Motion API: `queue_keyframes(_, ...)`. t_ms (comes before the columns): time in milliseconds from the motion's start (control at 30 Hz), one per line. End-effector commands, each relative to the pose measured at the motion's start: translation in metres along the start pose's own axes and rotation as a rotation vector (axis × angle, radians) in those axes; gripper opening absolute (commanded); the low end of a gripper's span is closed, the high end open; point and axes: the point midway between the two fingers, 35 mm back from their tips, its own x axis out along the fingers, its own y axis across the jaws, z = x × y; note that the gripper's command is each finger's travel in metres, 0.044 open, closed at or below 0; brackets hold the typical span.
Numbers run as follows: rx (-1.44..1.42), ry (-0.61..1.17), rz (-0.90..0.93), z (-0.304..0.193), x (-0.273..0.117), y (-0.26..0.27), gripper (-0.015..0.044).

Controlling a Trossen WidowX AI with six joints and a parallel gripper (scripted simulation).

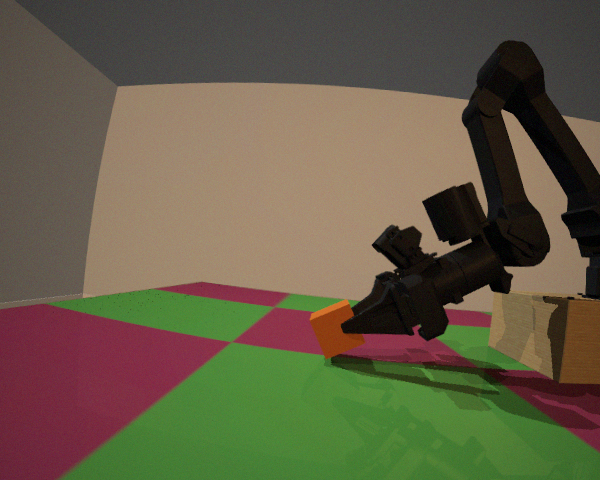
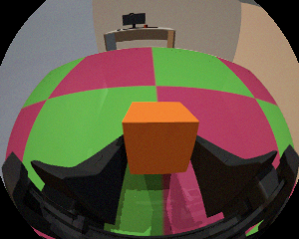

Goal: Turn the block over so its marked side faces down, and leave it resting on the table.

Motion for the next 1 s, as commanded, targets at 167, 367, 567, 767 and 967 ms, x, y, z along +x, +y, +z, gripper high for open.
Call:
queue_keyframes(167,-0.005,-0.004,-0.005,0.0005,-0.0002,-0.0007,0.0157)
queue_keyframes(367,-0.005,-0.004,-0.005,0.0005,-0.0002,-0.0007,0.0315)
queue_keyframes(567,-0.005,-0.004,-0.005,0.0005,-0.0002,-0.0007,0.044)
queue_keyframes(767,-0.005,-0.004,-0.005,0.0005,-0.0002,-0.0007,0.044)
queue_keyframes(967,-0.005,-0.004,-0.005,0.0005,-0.0002,-0.0007,0.044)
